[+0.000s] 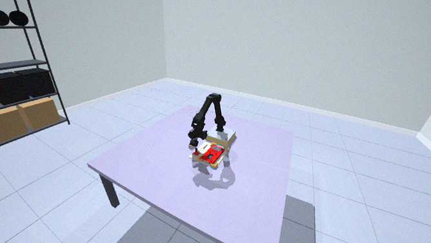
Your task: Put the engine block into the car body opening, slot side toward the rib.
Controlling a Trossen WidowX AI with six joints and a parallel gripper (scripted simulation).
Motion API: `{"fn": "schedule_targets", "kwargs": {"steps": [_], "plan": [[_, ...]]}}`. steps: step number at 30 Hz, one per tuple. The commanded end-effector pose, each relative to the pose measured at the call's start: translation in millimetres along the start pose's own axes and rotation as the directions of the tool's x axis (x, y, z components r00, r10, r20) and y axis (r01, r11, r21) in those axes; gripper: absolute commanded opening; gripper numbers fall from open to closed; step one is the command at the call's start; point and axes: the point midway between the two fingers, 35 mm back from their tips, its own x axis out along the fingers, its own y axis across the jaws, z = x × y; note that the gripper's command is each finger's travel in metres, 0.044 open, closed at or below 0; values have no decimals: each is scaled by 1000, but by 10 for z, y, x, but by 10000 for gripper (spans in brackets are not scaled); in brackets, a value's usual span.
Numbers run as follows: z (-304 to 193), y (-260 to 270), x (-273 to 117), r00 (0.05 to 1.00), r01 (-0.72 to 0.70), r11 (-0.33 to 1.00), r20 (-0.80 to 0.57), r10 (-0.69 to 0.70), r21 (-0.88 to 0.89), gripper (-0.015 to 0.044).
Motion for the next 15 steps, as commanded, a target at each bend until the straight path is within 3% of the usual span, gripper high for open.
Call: {"fn": "schedule_targets", "kwargs": {"steps": [1,15], "plan": [[-19,42,-38,997,64,989,50,-58,-132,440],[-114,114,-182,959,282,823,150,-239,-493,440]]}}
